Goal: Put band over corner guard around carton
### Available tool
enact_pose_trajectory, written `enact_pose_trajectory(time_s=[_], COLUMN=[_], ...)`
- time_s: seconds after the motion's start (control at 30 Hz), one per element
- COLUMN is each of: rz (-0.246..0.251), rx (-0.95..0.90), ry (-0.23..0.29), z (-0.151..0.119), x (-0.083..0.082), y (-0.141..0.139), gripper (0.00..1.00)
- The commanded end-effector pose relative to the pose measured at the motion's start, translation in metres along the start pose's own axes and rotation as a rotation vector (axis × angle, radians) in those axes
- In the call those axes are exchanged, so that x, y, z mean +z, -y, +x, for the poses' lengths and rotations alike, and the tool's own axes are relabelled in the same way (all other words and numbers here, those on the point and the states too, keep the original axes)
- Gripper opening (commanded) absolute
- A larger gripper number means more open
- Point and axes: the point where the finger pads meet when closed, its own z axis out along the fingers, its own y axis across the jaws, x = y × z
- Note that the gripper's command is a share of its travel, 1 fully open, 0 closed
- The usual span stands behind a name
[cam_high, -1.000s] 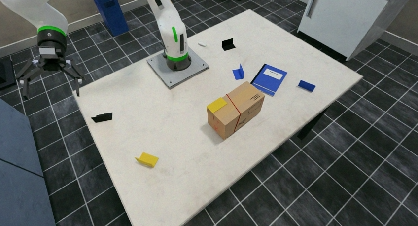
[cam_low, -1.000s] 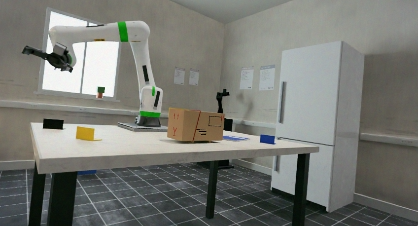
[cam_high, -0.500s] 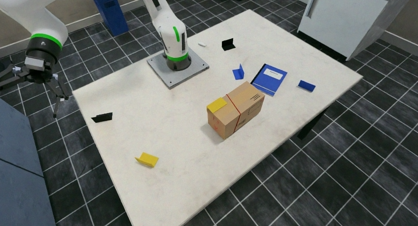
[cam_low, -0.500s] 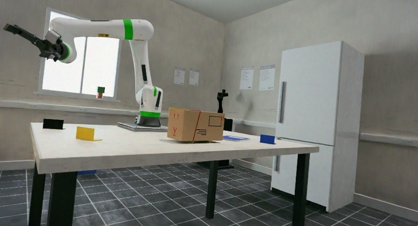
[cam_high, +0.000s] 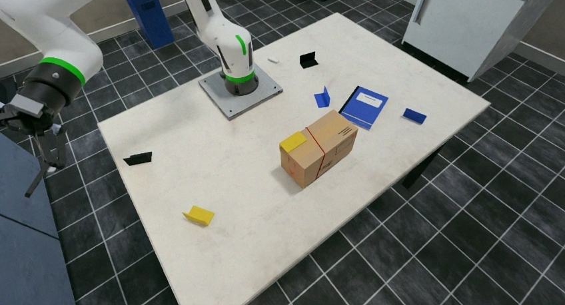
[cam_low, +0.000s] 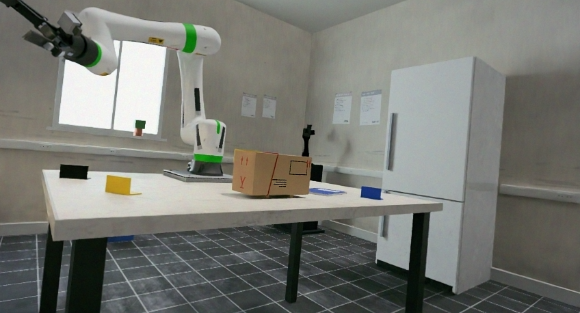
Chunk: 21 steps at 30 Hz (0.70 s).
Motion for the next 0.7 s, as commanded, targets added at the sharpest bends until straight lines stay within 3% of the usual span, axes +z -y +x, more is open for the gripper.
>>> enact_pose_trajectory(time_s=[0.0, 0.33, 0.53, 0.6, 0.67], rz=[-0.065, -0.172, -0.199, -0.199, -0.2], rx=[-0.034, -0.075, -0.055, -0.055, -0.026], ry=[0.024, 0.124, 0.211, 0.211, 0.262], z=[0.017, 0.067, 0.086, 0.086, 0.088], x=[0.026, 0.068, 0.08, 0.08, 0.083], y=[-0.006, 0.005, 0.027, 0.027, 0.043], gripper=[1.0, 1.0, 1.0, 1.0, 1.0])
